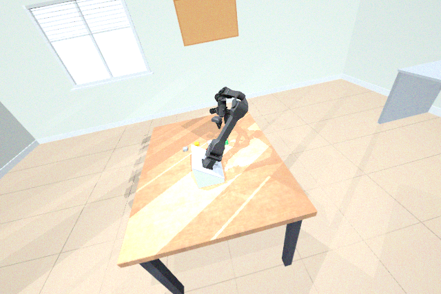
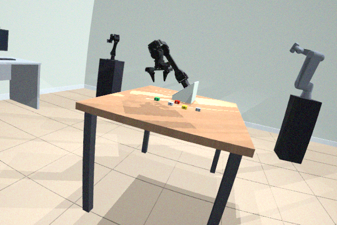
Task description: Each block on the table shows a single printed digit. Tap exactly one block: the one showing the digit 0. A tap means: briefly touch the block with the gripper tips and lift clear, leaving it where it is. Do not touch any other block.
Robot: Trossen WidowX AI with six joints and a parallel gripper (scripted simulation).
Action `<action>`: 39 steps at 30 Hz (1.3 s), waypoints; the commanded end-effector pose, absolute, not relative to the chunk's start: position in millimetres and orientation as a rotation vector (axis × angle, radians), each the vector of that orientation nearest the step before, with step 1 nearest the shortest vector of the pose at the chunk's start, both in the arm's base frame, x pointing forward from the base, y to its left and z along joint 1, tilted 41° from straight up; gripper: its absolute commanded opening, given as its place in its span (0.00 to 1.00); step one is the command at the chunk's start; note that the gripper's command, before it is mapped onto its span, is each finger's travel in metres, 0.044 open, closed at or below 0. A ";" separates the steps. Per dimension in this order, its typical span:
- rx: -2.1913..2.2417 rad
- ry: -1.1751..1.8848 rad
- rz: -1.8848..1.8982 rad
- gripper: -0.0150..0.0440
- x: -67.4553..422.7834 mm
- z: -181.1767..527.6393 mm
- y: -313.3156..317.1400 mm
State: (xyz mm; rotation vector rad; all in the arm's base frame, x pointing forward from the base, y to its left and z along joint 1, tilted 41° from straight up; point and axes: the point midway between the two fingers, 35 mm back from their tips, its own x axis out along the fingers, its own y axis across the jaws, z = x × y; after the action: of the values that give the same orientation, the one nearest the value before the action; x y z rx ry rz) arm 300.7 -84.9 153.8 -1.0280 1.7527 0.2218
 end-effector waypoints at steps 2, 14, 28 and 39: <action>-0.994 1.747 0.158 0.93 298.6 153.2 -85.2; -0.529 1.507 -0.583 0.93 271.0 144.2 -88.8; -0.529 1.507 -0.583 0.93 271.0 144.2 -88.8; -0.528 1.507 -0.582 0.84 272.2 135.9 -95.5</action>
State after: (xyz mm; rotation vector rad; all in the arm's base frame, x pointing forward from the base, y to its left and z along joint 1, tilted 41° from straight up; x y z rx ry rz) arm 271.9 -88.9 142.9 -0.5263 1.5061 -0.5781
